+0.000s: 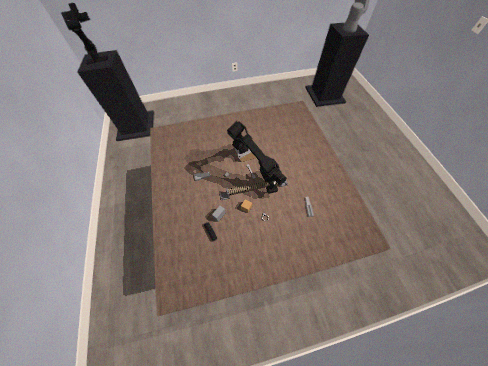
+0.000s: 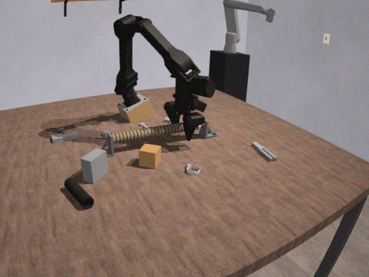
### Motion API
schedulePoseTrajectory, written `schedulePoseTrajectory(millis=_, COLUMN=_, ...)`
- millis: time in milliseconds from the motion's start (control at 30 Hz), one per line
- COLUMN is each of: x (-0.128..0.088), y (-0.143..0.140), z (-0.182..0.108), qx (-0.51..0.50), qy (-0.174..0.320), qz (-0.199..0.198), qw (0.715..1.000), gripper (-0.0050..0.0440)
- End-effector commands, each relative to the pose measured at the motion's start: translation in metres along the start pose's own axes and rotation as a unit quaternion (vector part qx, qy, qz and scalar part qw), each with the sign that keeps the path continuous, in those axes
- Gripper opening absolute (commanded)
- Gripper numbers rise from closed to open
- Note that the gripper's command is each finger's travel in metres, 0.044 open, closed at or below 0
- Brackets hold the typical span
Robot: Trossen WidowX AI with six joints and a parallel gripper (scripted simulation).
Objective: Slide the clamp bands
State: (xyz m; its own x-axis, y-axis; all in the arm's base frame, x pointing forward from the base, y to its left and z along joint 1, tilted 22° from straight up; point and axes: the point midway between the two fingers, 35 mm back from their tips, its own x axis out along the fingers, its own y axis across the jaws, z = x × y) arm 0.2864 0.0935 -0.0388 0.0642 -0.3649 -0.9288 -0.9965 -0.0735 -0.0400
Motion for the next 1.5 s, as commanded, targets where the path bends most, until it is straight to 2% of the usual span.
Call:
schedulePoseTrajectory(millis=0, x=0.0031, y=0.0012, z=-0.0004, qx=-0.002, qy=0.002, qz=0.002, qw=1.0, gripper=0.044)
schedulePoseTrajectory(millis=333, x=0.0031, y=0.0012, z=-0.0004, qx=-0.002, qy=0.002, qz=0.002, qw=1.0, gripper=0.02)
schedulePoseTrajectory(millis=733, x=0.0031, y=0.0012, z=-0.0004, qx=-0.002, qy=0.002, qz=0.002, qw=1.0, gripper=0.015)
schedulePoseTrajectory(millis=867, x=0.0031, y=0.0012, z=-0.0004, qx=-0.002, qy=0.002, qz=0.002, qw=1.0, gripper=0.015)
schedulePoseTrajectory(millis=1467, x=0.0031, y=0.0012, z=-0.0004, qx=-0.002, qy=0.002, qz=0.002, qw=1.0, gripper=0.0043)
